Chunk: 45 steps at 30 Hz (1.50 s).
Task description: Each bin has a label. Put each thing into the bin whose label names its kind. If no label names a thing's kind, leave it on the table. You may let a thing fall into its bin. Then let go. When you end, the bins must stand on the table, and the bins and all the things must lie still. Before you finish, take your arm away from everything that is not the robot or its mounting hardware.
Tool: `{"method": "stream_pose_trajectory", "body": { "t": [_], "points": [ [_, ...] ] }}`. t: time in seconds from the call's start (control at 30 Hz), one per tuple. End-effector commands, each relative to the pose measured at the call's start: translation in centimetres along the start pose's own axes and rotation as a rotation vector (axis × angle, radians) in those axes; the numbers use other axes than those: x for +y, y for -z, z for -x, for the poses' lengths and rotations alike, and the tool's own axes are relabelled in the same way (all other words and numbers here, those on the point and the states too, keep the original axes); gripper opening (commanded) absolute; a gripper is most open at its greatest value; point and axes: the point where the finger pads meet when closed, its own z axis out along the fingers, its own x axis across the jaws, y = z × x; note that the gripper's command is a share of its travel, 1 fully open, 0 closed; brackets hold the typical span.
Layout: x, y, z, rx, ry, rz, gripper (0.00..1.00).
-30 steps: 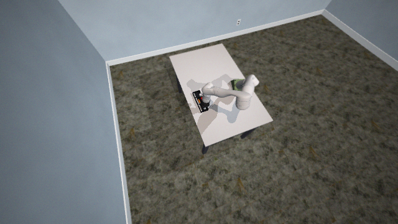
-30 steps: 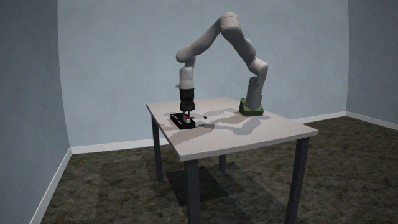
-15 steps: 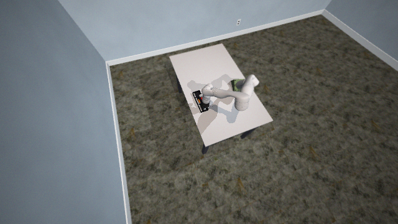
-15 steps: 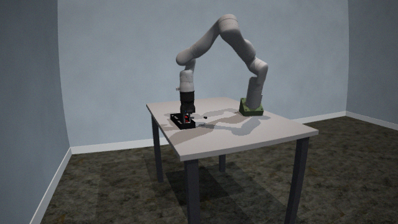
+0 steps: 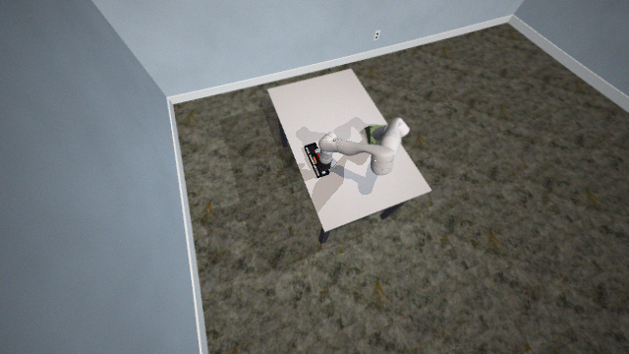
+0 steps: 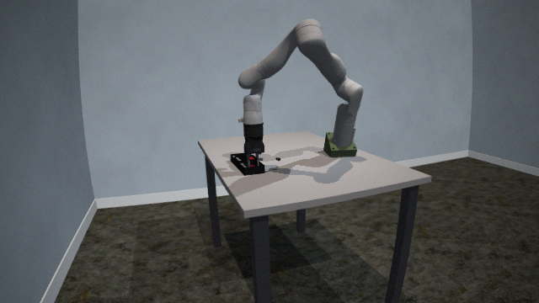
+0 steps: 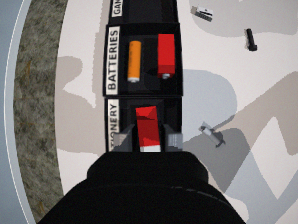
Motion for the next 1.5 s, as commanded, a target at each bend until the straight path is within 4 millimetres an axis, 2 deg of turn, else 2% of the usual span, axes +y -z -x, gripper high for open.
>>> {"method": "stream_pose_trajectory", "body": {
  "t": [0.0, 0.17, 0.93, 1.13, 1.47],
  "points": [
    [0.0, 0.0, 0.0, -0.002, -0.003, 0.001, 0.62],
    [0.0, 0.0, 0.0, -0.002, -0.003, 0.001, 0.62],
    [0.0, 2.7, 0.0, 0.000, 0.000, 0.001, 0.62],
    [0.0, 4.7, -0.1, -0.001, -0.009, 0.001, 0.62],
    [0.0, 4.4, -0.1, -0.002, -0.003, 0.001, 0.62]
  ]
}}
